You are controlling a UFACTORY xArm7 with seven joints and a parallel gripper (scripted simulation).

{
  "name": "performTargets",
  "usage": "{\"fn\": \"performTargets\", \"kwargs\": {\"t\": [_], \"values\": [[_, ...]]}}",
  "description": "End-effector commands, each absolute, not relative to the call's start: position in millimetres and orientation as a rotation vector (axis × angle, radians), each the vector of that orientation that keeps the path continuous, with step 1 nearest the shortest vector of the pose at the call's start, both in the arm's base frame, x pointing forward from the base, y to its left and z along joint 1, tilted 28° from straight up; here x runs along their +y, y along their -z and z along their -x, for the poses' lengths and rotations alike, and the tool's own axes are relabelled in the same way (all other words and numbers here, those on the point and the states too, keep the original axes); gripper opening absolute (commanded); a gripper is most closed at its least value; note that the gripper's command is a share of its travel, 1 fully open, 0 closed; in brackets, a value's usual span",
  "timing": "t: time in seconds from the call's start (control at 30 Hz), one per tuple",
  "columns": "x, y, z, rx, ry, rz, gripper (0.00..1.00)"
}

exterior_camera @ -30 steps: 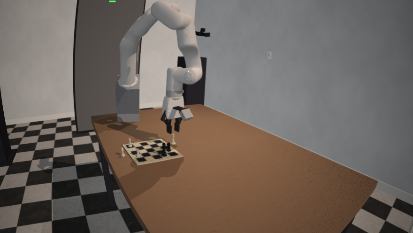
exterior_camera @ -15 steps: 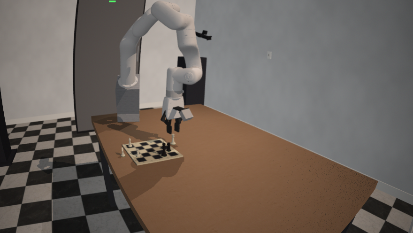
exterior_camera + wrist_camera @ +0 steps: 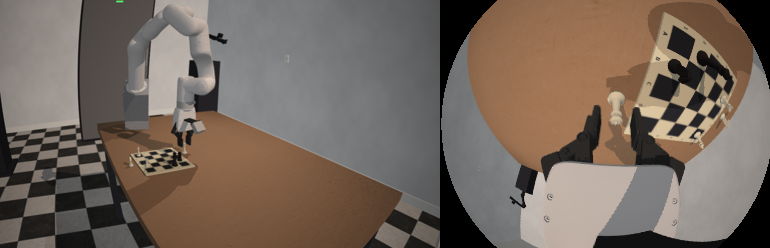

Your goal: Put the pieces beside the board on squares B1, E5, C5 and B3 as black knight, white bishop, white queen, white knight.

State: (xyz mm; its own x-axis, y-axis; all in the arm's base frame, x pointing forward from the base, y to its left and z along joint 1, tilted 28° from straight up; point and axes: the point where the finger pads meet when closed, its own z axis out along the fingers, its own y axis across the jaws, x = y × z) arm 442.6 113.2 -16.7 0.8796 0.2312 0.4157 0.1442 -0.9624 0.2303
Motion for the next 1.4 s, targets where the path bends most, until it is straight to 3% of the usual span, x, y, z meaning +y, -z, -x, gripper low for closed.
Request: {"fn": "performTargets", "kwargs": {"t": [0.0,1.37], "values": [[112.8,23.9,-447.4,0.289,-0.669,-2.858,0.42],[111.7,30.7,-450.9,0.289,-0.669,-2.858,0.42]]}}
